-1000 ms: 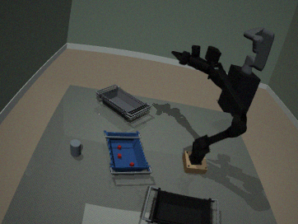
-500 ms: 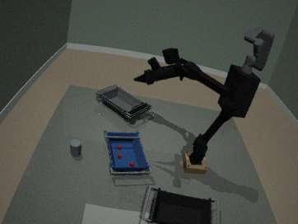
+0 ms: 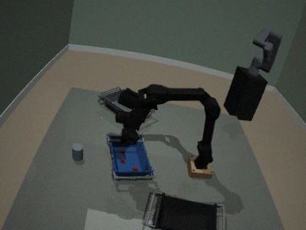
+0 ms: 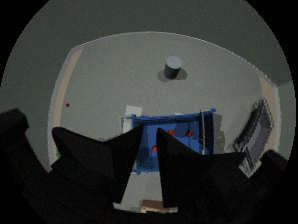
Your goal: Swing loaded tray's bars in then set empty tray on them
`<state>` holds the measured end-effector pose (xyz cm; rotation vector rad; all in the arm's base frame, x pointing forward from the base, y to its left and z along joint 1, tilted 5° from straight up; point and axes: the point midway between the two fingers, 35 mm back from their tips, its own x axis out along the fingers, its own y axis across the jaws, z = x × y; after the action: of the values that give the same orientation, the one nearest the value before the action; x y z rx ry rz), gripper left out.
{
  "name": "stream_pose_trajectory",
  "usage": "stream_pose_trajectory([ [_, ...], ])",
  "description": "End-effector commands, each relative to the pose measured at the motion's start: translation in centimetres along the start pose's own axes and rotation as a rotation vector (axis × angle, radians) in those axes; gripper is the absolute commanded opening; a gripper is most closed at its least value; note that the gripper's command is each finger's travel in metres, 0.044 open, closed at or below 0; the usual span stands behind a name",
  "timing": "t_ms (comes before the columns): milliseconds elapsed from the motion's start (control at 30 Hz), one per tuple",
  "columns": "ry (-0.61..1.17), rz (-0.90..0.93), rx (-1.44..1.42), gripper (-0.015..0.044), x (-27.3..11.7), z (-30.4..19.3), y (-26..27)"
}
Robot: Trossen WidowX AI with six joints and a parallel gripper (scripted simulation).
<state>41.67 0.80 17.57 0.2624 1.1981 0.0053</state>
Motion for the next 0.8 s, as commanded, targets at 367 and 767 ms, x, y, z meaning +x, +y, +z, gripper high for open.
stream_pose_trajectory([
  [367,0.374,-0.080,-0.254,0.0084,7.6,-7.6,7.8],
  [767,0.374,-0.080,-0.254,0.0084,10.8,-8.7,7.4],
])
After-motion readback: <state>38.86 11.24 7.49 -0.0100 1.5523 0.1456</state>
